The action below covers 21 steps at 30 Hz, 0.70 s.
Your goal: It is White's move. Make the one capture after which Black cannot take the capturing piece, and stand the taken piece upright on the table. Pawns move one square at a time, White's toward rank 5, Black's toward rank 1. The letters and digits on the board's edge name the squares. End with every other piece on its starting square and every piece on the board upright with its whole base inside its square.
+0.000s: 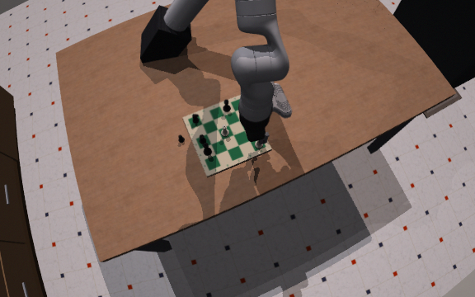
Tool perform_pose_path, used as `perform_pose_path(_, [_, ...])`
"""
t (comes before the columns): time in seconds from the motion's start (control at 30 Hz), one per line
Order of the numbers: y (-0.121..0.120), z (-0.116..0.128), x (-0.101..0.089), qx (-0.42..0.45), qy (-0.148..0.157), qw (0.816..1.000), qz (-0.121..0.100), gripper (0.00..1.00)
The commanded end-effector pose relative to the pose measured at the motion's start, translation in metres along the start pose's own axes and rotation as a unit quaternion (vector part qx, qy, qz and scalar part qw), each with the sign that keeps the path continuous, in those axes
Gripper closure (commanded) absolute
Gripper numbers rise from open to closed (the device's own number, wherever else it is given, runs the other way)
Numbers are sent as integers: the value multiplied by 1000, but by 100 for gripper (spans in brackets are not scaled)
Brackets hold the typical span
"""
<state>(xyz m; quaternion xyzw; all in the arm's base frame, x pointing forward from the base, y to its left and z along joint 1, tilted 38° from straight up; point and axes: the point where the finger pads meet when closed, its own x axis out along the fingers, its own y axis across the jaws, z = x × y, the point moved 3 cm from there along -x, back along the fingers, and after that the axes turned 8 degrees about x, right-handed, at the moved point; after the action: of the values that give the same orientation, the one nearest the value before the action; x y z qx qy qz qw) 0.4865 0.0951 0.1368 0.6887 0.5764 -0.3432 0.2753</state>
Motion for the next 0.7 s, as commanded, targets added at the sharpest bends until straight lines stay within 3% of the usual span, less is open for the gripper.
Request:
perform_pose_path(0.0, [1,0,-1,0,0,1000,1,21])
perform_pose_path(0.27, [1,0,4,0,0,1000,1,21])
perform_pose_path(0.67, [1,0,33,0,0,1000,1,21])
